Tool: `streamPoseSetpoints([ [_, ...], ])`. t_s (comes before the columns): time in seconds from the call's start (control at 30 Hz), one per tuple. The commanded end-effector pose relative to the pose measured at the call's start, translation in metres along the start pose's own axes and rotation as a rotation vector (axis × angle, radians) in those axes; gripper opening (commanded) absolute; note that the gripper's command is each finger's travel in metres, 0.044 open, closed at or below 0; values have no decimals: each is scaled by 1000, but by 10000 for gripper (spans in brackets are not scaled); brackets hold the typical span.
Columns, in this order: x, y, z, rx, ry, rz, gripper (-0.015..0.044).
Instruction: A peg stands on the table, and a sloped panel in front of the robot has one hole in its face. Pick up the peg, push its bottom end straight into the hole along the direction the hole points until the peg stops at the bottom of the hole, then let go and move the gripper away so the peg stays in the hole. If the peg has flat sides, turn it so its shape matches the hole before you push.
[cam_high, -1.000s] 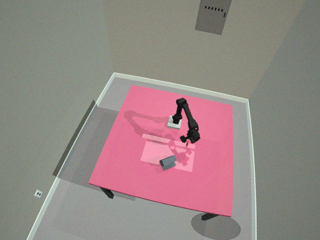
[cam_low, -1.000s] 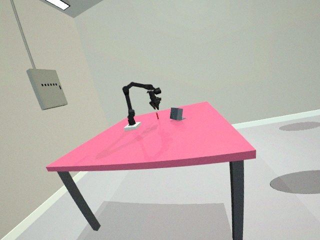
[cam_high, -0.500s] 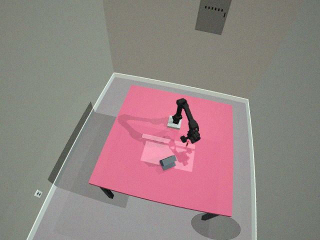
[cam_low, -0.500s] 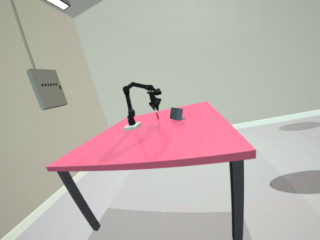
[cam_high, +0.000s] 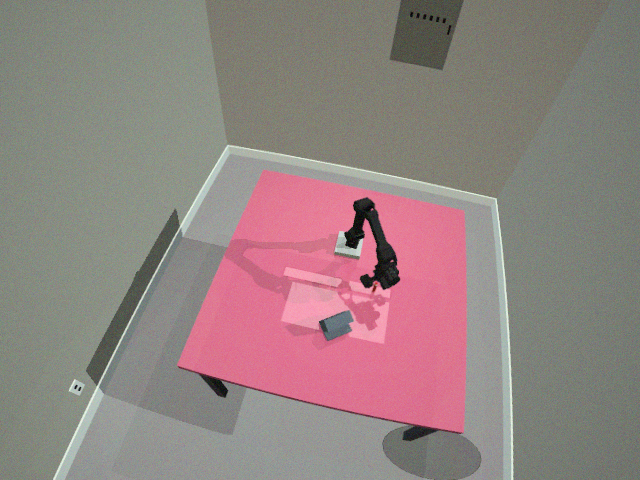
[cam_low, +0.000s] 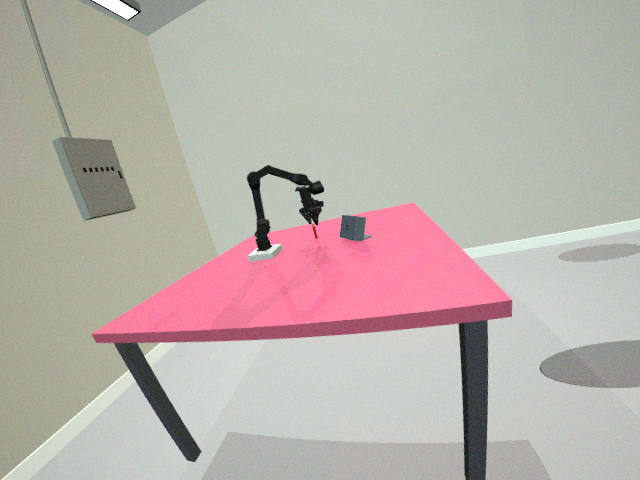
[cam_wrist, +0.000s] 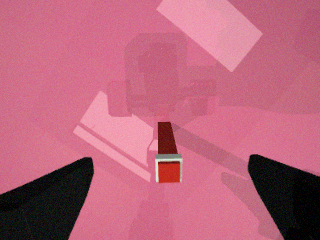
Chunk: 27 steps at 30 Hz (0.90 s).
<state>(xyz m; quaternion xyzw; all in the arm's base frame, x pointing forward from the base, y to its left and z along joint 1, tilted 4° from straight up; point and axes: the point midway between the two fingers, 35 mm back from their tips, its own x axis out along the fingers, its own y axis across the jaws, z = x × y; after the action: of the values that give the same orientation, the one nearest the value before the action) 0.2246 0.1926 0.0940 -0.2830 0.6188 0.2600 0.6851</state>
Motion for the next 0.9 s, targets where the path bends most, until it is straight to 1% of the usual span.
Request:
streamPoseSetpoints([
  [0.0,11,1,-2,-6,18,5,440],
  [0.57,38,1,-4,-6,18,5,440],
  [0.87,40,2,-5,-6,18,5,440],
])
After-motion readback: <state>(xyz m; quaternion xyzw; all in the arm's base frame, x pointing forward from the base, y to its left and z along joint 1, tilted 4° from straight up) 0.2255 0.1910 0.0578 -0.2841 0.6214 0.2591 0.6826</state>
